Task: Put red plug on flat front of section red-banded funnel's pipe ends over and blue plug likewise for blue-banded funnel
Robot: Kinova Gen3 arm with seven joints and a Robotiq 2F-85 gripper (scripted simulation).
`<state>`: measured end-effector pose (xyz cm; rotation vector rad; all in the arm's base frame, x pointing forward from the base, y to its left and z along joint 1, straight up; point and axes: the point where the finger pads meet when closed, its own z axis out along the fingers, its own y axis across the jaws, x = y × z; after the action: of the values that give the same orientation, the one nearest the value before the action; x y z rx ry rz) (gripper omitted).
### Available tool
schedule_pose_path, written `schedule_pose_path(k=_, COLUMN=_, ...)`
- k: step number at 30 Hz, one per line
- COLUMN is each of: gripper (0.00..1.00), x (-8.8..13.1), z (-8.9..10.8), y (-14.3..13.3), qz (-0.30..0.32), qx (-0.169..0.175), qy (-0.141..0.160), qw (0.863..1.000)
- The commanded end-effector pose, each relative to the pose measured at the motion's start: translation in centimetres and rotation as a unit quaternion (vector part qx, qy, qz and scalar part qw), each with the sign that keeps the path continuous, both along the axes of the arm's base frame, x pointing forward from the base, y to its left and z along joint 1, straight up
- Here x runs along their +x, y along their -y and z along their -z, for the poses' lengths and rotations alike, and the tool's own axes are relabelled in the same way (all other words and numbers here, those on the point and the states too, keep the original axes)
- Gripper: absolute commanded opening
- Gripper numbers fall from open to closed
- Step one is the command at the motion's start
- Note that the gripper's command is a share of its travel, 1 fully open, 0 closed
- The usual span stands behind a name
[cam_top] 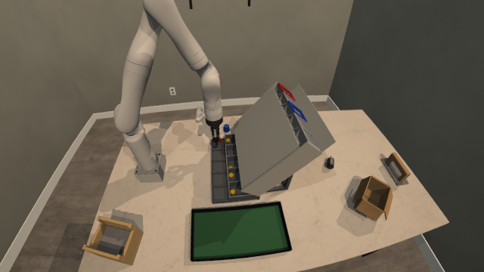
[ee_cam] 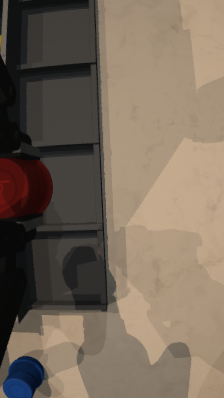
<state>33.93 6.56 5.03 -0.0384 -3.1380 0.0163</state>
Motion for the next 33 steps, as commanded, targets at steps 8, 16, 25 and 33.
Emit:
schedule_pose_path(k=8, gripper=0.00, x=-0.1, z=2.5, y=0.1, qz=0.000, qx=0.000, qy=0.000, qw=1.000)
schedule_pose_path(k=16, gripper=0.00, x=-0.1, z=2.5, y=0.1, qz=0.000, qx=0.000, qy=0.000, qw=1.000)
schedule_pose_path(k=25, gripper=0.00, x=-0.1, z=4.8, y=0.1, qz=0.001, qx=0.001, qy=0.000, qw=1.000)
schedule_pose_path(k=33, gripper=0.00, x=-0.1, z=4.8, y=0.1, qz=0.001, qx=0.001, qy=0.000, qw=1.000)
